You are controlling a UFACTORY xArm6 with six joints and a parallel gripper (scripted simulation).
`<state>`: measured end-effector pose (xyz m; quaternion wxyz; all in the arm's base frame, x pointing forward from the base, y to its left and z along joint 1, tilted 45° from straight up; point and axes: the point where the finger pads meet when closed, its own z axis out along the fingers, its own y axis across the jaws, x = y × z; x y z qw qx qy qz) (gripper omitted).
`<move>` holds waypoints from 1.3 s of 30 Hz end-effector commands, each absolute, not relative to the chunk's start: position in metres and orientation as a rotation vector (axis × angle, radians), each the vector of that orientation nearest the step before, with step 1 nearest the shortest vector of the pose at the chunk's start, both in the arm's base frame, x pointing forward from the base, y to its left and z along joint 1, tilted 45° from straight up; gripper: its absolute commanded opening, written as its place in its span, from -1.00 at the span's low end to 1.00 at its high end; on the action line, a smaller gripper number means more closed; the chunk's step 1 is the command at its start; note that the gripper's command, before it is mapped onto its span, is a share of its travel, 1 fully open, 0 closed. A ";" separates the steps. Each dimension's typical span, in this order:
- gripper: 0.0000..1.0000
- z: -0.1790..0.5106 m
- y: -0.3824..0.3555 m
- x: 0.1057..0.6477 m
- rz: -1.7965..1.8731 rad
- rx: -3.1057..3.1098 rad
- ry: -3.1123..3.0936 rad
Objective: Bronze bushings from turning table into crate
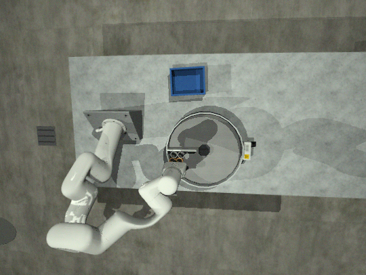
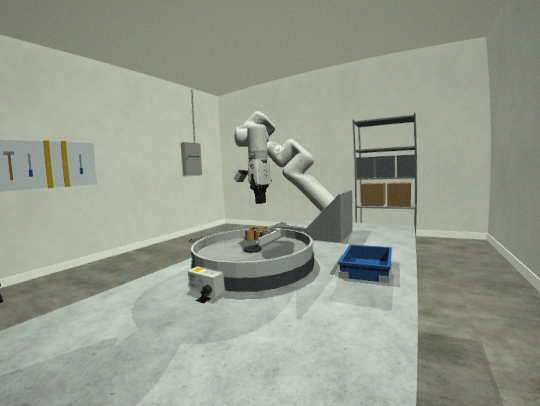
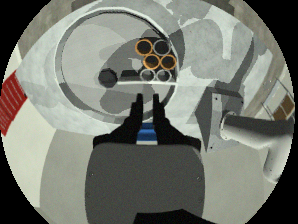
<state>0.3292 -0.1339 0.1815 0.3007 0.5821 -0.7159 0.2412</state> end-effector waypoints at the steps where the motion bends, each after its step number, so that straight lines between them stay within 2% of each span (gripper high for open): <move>1: -0.69 0.182 -0.134 0.330 0.643 1.546 -1.901; 36: -0.69 0.182 -0.134 0.330 0.643 1.546 -1.901; 37: -0.06 0.182 -0.134 0.330 0.643 1.546 -1.901; 39: -0.06 0.182 -0.134 0.330 0.641 1.549 -1.899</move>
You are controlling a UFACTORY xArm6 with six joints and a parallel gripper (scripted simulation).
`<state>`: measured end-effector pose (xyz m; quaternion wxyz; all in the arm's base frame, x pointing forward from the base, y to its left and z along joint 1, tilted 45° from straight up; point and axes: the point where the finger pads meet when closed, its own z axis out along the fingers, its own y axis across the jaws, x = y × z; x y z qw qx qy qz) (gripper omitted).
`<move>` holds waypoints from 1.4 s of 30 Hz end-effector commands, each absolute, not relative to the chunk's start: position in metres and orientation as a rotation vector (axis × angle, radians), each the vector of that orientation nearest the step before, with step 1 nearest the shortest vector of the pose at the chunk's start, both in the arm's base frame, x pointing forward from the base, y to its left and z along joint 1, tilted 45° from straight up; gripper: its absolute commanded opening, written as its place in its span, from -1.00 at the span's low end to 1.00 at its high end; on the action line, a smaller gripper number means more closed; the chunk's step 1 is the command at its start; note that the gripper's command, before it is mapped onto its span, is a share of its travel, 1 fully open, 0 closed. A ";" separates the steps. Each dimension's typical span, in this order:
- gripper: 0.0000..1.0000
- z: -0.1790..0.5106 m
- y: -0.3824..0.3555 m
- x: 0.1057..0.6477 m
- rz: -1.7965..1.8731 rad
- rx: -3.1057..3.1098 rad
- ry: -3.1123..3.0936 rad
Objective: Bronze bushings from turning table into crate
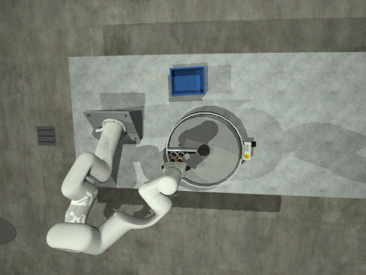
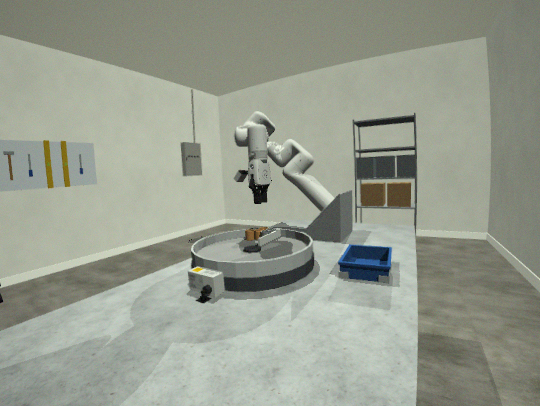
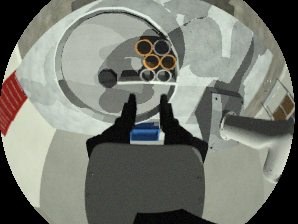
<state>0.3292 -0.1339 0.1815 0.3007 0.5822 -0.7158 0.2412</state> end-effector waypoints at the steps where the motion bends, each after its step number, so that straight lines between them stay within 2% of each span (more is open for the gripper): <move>1: -0.06 0.182 -0.134 0.330 0.640 1.552 -1.895; 42: -0.06 0.167 -0.237 0.327 0.283 2.079 -1.134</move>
